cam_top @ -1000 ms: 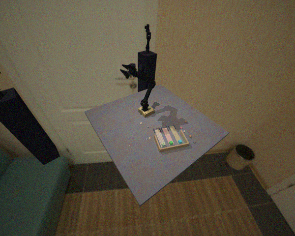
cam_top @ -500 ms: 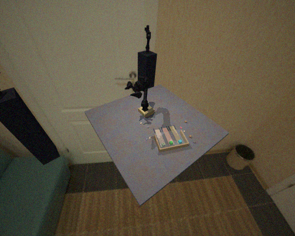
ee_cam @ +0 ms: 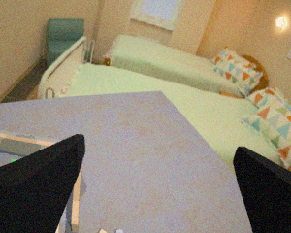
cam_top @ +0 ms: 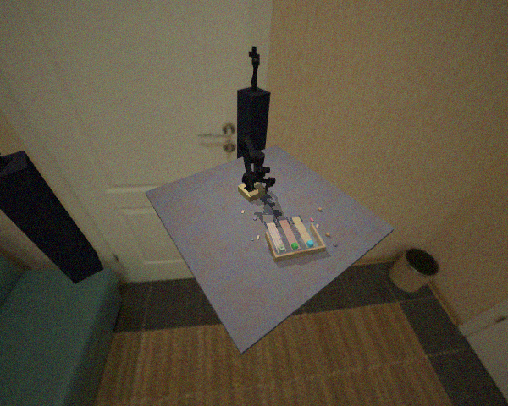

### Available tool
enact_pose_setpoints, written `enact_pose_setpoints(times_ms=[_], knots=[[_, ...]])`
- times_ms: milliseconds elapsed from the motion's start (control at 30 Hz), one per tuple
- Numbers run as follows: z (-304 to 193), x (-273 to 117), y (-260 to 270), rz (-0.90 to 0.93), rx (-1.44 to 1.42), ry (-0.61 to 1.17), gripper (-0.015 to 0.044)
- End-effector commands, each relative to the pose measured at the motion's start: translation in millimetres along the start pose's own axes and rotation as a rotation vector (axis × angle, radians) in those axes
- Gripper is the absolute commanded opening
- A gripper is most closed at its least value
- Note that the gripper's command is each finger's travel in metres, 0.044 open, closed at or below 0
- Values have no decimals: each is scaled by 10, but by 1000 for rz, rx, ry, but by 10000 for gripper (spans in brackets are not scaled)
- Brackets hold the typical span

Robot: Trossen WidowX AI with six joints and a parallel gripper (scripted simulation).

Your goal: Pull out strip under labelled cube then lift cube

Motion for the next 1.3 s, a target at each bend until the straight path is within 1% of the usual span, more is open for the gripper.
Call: enact_pose_setpoints(times_ms=[0,200,267,700,800,1033,1200,1267], knots=[[-309,-37,643,225,-2,73,400],[-801,-328,1477,534,-27,201,400],[-919,-421,1633,597,-36,233,400],[-934,-434,1652,604,-37,238,400],[-956,-348,1670,599,-39,311,321],[-1146,64,1744,556,-38,666,137],[-1390,349,1723,504,-30,922,6],[-1503,453,1706,481,-24,1024,0]])
Point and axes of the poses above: the point midway between the two fingers, 35 mm back from their tips, its own x axis out along the fingers, its own y axis across the jaws, z = x × y, the point moved 1 cm from there along -x, back along the fingers, and after that the axes turned 6 degrees about -x, right-handed, at the moved point
